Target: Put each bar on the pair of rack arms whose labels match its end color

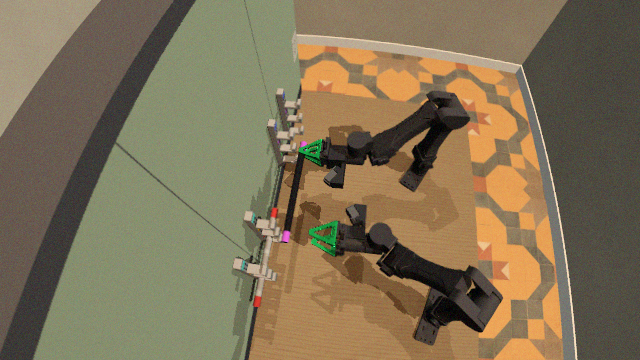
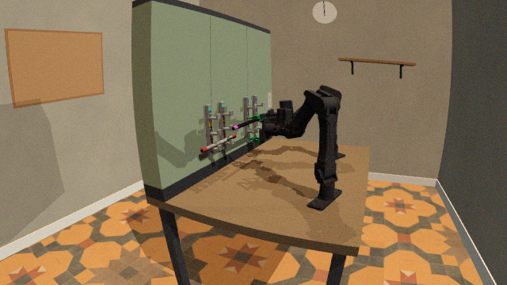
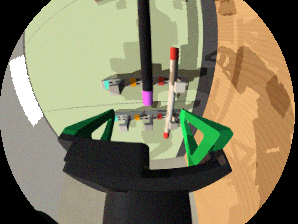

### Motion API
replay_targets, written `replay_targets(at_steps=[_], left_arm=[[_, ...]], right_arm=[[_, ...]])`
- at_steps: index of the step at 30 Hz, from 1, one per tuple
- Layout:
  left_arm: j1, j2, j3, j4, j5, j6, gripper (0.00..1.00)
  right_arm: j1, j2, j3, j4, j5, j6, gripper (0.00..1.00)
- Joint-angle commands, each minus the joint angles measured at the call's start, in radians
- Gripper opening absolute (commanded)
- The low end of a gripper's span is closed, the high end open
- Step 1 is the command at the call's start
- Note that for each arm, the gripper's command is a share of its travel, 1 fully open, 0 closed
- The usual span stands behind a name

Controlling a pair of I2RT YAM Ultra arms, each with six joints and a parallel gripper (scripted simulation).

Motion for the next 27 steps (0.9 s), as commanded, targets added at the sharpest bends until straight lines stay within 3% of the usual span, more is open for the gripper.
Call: replay_targets(at_steps=[1,27], left_arm=[[0.016,-0.033,-0.008,0.02,0.019,-0.009,1.0],[0.089,-0.057,-0.038,0.026,0.092,-0.009,1.0]], right_arm=[[0.007,-0.031,0.013,0.05,0.004,0.02,0.0],[0.007,-0.025,0.007,0.063,0.004,0.02,0.0]])
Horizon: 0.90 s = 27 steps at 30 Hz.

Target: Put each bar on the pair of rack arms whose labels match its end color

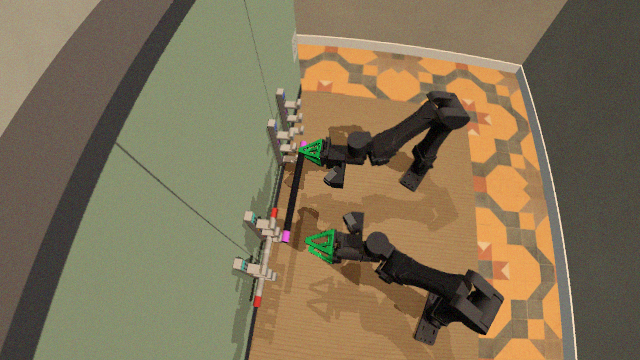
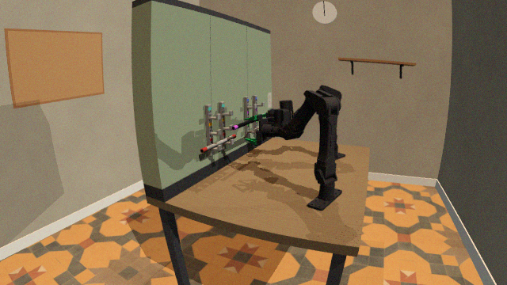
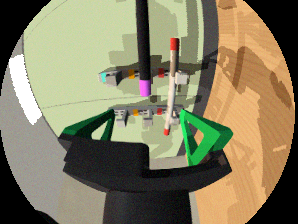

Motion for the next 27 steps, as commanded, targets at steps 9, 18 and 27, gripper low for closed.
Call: replay_targets(at_steps=[9,18,27], left_arm=[[0.037,-0.037,-0.014,0.022,0.042,-0.009,1.0],[0.066,-0.044,-0.023,0.024,0.071,-0.009,1.0],[0.088,-0.049,-0.029,0.025,0.094,-0.009,1.0]], right_arm=[[0.007,-0.021,0.003,0.062,0.004,0.02,0.0],[0.007,-0.016,-0.002,0.073,0.005,0.02,0.0],[0.007,-0.009,-0.009,0.087,0.005,0.02,0.0]])
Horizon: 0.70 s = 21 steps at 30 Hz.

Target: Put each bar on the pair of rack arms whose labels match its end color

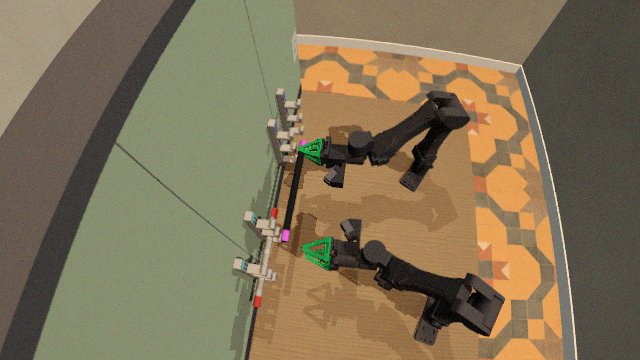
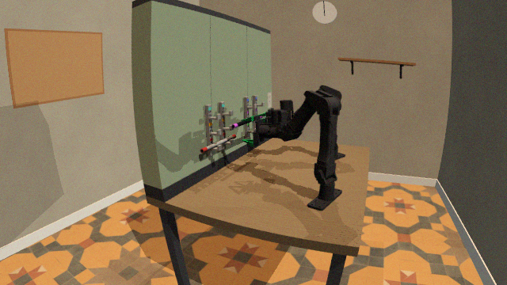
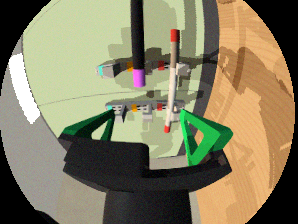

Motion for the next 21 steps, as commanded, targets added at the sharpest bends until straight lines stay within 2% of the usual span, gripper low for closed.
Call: replay_targets(at_steps=[1,21], left_arm=[[0.019,-0.031,-0.007,0.02,0.022,-0.009,1.0],[0.049,-0.036,-0.014,0.022,0.053,-0.01,1.0]], right_arm=[[0.007,-0.008,-0.01,0.063,0.005,0.02,0.0],[0.006,0.014,-0.025,0.1,0.003,0.02,0.0]])
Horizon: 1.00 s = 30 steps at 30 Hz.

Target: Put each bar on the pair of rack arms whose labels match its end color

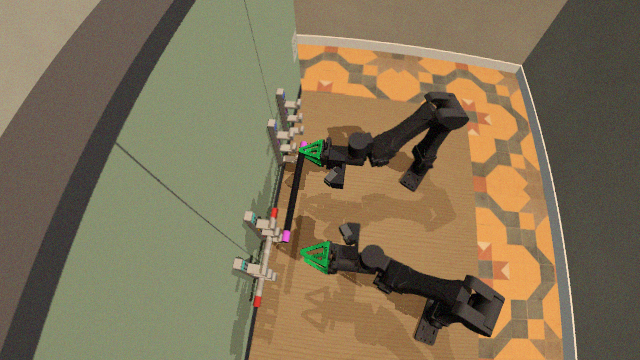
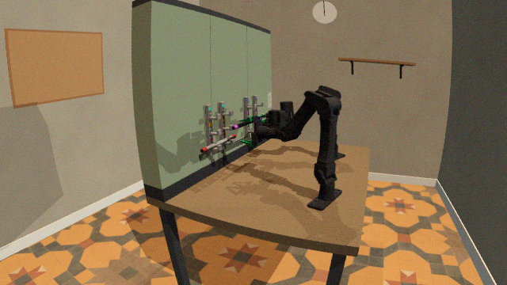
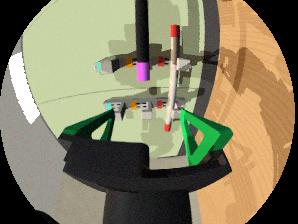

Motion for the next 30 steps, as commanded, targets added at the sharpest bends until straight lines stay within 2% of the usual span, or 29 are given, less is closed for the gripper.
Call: replay_targets(at_steps=[1,8,30], left_arm=[[0.009,-0.029,-0.005,0.019,0.009,-0.01,1.0],[0.009,-0.029,-0.005,0.019,0.009,-0.01,1.0],[0.009,-0.029,-0.005,0.019,0.009,-0.01,1.0]], right_arm=[[0.005,0.0,-0.003,0.062,0.003,0.02,0.0],[0.005,0.006,-0.004,0.069,0.002,0.02,0.0],[-0.149,-0.078,-0.04,0.025,-0.15,0.016,0.0]])
